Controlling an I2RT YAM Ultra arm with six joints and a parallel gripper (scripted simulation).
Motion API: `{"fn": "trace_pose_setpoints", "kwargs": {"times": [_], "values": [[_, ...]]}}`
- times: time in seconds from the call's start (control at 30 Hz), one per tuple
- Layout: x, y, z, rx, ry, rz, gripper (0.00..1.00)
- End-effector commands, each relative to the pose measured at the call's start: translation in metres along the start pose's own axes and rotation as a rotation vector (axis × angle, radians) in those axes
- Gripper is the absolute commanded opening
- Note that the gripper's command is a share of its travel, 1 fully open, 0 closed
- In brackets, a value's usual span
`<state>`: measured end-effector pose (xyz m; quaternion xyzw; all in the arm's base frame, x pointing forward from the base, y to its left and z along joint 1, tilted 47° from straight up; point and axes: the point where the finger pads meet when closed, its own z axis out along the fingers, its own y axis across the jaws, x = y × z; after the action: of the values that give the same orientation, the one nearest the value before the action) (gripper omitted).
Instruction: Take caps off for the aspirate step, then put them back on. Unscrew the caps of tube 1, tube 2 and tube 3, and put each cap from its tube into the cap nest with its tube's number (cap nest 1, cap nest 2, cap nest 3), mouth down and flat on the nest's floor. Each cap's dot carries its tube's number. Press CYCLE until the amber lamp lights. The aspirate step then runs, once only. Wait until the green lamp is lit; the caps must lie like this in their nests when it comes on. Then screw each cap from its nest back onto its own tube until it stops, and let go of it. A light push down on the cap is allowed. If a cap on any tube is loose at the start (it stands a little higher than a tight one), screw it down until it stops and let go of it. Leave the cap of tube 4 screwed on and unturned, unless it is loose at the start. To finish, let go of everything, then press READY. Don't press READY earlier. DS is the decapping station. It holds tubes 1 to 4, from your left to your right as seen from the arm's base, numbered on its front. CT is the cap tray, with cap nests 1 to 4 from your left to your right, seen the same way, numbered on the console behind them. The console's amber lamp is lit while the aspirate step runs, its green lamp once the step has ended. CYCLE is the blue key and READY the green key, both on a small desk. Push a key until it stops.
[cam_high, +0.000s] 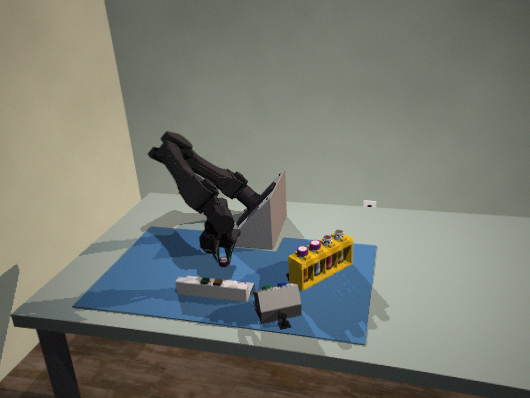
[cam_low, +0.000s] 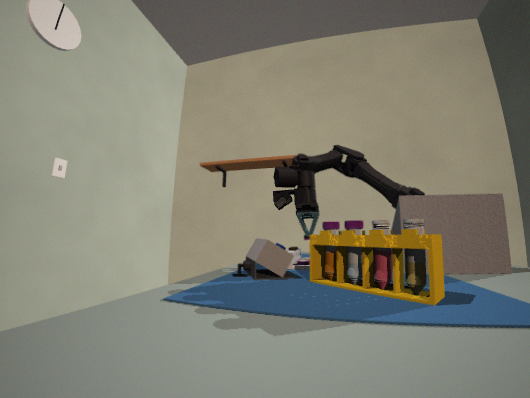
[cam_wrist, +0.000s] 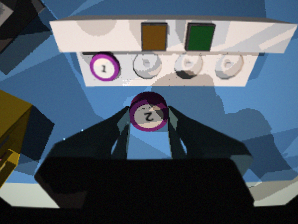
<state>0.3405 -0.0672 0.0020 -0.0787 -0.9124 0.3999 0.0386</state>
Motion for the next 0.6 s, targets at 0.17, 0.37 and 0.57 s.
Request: {"fn": "trace_pose_setpoints", "kwargs": {"times": [0.17, 0.37, 0.57], "values": [[-0.014, 0.005, 0.031, -0.008, -0.056, 0.006, 0.0], [-0.015, 0.005, 0.051, -0.008, -0.056, 0.006, 0.0], [-0.015, 0.005, 0.054, -0.008, -0.056, 0.006, 0.0]]}}
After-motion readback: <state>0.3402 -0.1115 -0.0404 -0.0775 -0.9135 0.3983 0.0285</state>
